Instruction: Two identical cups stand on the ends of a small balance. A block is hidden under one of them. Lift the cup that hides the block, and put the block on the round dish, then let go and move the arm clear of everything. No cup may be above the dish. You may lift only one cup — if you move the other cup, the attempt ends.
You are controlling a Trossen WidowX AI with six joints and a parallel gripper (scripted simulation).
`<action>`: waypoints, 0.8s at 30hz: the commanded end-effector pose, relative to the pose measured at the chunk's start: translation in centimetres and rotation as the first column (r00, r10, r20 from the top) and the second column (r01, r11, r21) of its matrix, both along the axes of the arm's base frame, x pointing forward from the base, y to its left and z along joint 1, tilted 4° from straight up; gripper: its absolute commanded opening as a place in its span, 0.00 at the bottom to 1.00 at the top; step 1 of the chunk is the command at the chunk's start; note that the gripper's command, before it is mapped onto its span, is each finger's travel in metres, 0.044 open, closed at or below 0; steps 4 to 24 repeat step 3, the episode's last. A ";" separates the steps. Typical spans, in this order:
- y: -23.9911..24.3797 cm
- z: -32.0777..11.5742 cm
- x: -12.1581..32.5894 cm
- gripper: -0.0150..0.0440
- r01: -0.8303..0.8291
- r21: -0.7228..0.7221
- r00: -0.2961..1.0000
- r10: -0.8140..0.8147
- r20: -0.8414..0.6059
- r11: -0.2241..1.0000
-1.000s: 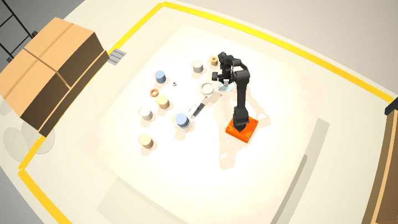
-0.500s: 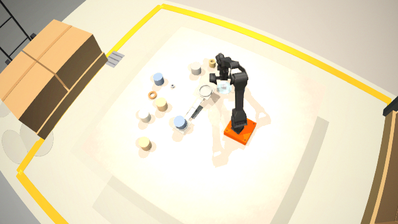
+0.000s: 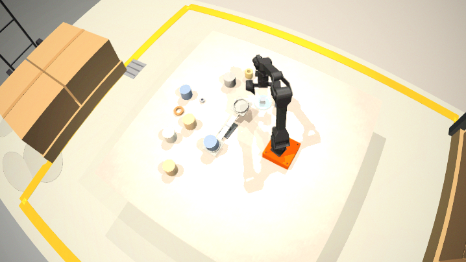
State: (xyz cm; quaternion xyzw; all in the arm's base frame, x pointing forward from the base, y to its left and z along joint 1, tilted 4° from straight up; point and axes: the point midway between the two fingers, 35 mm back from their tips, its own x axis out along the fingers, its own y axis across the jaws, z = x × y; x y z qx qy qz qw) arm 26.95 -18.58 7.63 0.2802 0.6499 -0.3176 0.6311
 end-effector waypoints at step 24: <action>0.1 3.1 0.2 1.00 0.000 -0.016 1.000 0.000 0.025 1.000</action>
